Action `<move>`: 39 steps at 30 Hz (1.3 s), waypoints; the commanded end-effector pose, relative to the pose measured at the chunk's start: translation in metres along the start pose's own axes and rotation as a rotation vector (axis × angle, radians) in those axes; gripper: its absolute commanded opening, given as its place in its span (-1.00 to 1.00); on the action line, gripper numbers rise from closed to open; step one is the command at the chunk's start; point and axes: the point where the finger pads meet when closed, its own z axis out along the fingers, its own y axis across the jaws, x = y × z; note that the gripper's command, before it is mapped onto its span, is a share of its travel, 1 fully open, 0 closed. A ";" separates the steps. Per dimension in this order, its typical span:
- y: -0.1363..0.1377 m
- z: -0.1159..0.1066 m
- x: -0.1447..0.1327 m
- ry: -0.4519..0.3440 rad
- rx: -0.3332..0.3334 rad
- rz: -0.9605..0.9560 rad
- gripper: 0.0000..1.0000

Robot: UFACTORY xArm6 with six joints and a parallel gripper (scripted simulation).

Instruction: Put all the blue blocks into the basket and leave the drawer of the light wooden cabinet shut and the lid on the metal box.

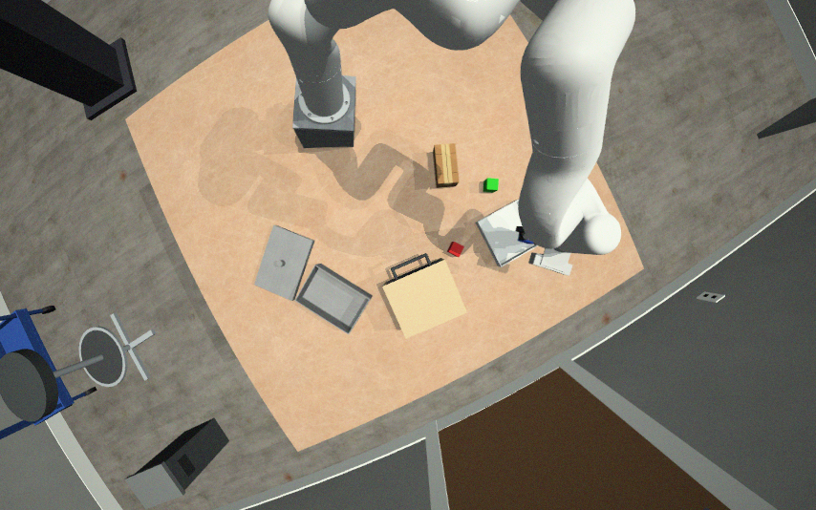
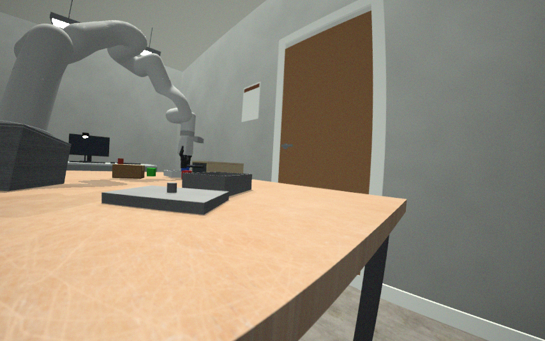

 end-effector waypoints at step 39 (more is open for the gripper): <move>-0.002 0.006 0.001 0.002 0.005 0.000 0.02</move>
